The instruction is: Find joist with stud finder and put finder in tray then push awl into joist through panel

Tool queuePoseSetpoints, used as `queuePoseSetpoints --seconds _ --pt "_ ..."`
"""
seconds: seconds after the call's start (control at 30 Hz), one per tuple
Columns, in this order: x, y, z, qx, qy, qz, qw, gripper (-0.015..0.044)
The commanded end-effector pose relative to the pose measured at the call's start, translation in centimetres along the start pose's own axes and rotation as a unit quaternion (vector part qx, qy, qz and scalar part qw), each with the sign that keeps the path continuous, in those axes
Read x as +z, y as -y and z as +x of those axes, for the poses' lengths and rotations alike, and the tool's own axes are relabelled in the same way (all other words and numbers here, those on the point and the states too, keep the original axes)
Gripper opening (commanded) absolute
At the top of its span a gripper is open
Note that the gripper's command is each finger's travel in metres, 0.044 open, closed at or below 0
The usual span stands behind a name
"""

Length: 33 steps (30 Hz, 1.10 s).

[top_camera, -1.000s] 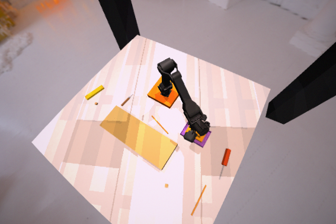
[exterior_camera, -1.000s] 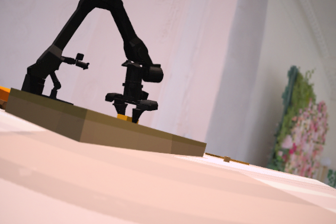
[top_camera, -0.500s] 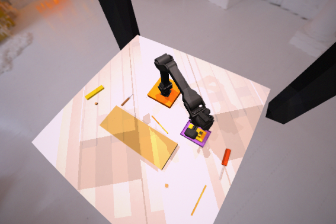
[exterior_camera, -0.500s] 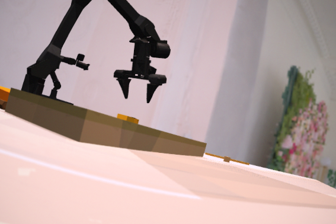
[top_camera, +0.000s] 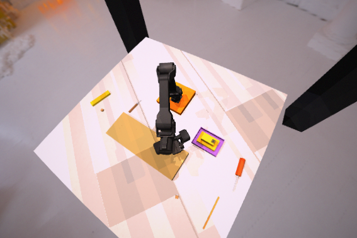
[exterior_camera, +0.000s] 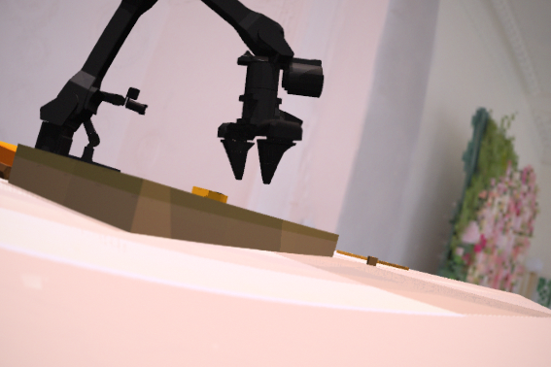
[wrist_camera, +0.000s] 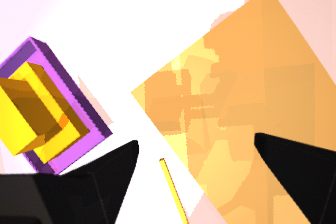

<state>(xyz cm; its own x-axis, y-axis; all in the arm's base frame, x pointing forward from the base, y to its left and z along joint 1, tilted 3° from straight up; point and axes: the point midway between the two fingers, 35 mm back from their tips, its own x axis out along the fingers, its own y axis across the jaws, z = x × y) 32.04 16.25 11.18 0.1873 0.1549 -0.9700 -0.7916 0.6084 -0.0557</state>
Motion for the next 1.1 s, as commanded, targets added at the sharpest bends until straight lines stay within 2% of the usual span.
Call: queuePoseSetpoints --seconds 0.0,0.17,0.33,0.57,0.8,1.07 --pt "-4.2 5.6 0.1 -0.016 -0.025 0.082 0.996 0.044" --pt "-10.7 11.5 -0.4 -0.037 -0.051 0.189 0.98 0.044" --pt "-17.7 15.3 -1.2 -0.052 -0.072 0.295 0.951 0.044" --pt "-28.1 17.8 -2.9 -0.057 -0.101 0.4 0.909 0.044" --pt "-39.1 16.7 -4.9 -0.051 -0.123 0.507 0.852 0.044" --pt "-40.1 16.5 -5.0 -0.05 -0.124 0.517 0.846 0.044"
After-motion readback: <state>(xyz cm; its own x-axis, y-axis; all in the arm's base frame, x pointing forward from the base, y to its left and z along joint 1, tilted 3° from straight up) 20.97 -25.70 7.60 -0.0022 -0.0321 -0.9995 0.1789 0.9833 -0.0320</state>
